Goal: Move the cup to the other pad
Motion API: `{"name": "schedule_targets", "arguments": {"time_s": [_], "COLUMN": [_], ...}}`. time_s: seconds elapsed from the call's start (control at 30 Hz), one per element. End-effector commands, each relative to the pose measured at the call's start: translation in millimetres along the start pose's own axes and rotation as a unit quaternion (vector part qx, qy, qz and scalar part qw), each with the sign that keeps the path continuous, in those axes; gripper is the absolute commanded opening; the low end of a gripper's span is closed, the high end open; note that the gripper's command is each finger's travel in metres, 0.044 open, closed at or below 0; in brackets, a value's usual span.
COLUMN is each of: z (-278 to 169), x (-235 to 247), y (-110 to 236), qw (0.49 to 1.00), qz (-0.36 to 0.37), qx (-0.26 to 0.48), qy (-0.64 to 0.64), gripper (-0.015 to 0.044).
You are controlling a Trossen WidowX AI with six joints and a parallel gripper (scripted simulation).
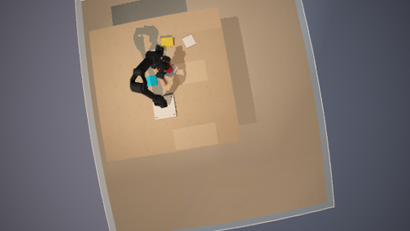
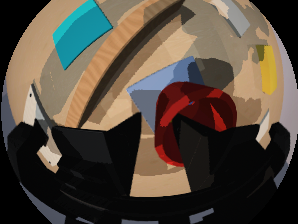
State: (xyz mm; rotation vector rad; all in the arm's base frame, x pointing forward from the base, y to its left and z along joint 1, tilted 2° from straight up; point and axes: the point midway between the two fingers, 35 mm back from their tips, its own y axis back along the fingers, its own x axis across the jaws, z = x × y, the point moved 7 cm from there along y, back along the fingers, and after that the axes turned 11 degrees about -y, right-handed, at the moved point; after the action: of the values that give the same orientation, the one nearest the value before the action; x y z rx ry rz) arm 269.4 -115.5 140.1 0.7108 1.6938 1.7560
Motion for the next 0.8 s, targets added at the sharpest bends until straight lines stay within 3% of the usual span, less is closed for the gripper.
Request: {"name": "schedule_targets", "arguments": {"time_s": [0.0,0.1,0.43,0.77], "z": [0,0,0,0], "x": [0,0,0,-1], "y": [-2,0,0,13], "qw": [1.0,1.0,1.0,1.0], "qz": [0.001,0.0,0.0,0.0], "qx": [-0.003,0.0,0.0,-0.001], "qy": [0.0,0.0,0.0,0.0], "gripper": [0.0148,0.0069,0.0002,0.0]}}
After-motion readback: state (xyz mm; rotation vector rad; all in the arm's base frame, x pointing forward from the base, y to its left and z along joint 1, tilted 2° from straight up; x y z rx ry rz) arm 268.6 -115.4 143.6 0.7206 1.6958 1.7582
